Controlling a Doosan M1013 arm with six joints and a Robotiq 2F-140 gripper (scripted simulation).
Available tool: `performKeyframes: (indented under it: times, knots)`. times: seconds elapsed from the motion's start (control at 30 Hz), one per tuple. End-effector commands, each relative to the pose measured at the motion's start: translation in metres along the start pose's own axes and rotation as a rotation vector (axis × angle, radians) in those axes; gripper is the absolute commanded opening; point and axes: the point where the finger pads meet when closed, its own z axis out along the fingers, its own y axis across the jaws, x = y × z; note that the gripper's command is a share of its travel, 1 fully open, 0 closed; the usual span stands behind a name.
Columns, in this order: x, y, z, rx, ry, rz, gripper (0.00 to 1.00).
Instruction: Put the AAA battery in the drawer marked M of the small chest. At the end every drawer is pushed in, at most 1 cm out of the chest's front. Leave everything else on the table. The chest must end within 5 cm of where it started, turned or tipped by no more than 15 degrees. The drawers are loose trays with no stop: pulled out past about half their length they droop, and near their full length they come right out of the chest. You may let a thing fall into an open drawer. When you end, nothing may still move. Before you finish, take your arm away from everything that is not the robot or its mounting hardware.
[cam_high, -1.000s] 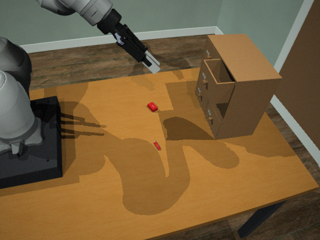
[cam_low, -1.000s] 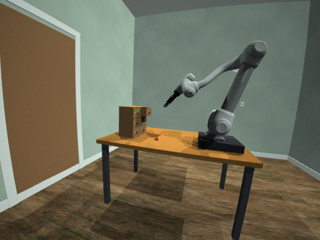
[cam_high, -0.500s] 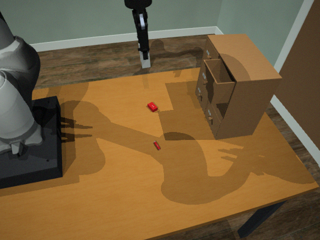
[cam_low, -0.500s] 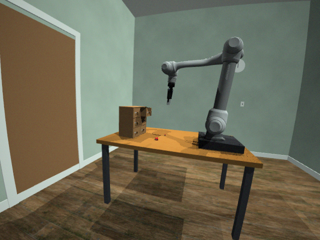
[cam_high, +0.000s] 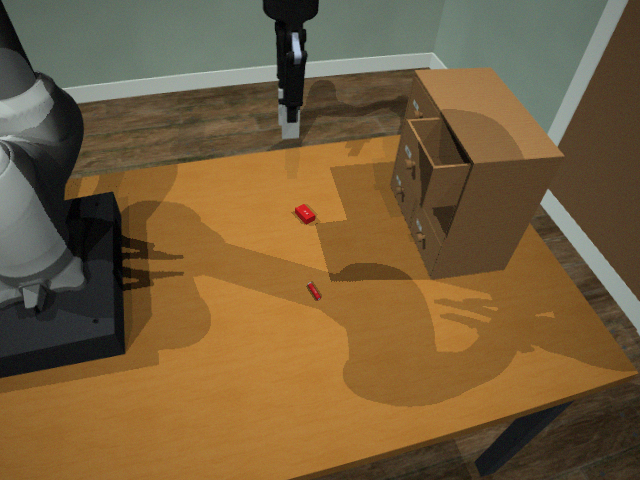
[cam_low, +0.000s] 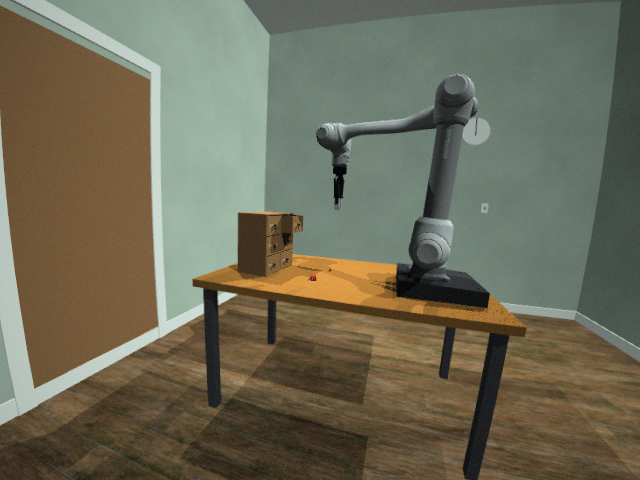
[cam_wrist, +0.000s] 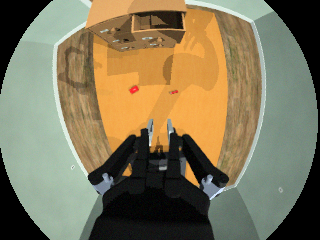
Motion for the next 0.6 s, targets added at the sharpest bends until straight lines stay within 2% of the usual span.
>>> performKeyframes:
  times: [0.0, 0.13, 0.23, 0.33, 0.43, 0.47, 0.53, 0.57]
  knots:
    - [0.001, 0.000, 0.001, 0.000, 0.000, -0.010, 0.20]
    - [0.003, 0.002, 0.007, 0.000, 0.000, -0.043, 0.20]
    - [0.010, 0.006, 0.024, 0.000, 0.000, -0.153, 0.20]
    - [0.022, 0.014, 0.055, -0.001, 0.000, -0.340, 0.20]
    - [0.034, 0.024, 0.096, -0.002, -0.001, -0.547, 0.20]
    - [0.034, 0.024, 0.096, -0.001, -0.001, -0.591, 0.20]
    - [0.041, 0.032, 0.127, -0.005, -0.003, -0.715, 0.20]
    - [0.041, 0.032, 0.127, -0.002, -0.001, -0.771, 0.20]
